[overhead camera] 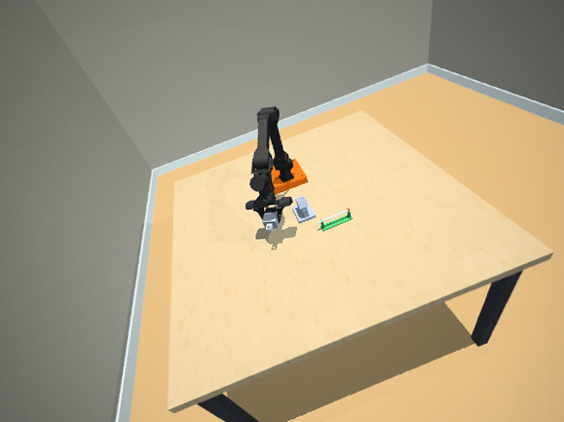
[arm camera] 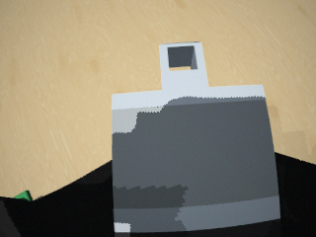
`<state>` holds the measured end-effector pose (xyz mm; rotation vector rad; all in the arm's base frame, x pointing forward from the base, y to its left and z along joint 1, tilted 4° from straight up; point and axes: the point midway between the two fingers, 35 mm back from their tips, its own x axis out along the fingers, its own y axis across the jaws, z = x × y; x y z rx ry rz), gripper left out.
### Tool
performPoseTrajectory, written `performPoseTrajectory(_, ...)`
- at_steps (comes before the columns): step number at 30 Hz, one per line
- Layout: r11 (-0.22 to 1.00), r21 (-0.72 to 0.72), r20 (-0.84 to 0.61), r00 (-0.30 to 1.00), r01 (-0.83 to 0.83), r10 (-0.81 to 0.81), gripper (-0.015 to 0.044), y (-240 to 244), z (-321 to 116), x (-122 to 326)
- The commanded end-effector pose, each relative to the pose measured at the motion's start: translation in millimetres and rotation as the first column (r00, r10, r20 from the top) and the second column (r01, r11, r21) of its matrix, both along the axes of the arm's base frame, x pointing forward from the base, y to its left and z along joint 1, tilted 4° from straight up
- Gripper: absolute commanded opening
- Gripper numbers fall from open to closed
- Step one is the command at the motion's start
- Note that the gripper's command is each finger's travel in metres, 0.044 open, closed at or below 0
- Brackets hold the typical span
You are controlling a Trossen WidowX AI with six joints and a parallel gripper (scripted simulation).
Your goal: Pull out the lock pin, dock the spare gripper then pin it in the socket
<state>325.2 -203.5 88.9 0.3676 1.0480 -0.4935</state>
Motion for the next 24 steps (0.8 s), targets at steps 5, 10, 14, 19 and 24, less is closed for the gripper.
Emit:
performPoseTrajectory(5, 1.000, -0.006, 0.009, 1.000, 0.000, 0.000, 0.0000, -1, 9, 0)
performPoseTrajectory(10, 1.000, -0.006, 0.009, 1.000, 0.000, 0.000, 0.0000, -1, 9, 0)
performPoseTrajectory(14, 1.000, -0.010, 0.000, 1.000, -0.007, 0.007, 0.0000, 1, 9, 0)
performPoseTrajectory(19, 0.998, -0.032, -0.054, 0.997, -0.049, 0.048, 0.0000, 13, 7, -3)
performPoseTrajectory(24, 0.993, -0.057, -0.122, 0.988, -0.100, 0.093, 0.0000, 27, 4, -7)
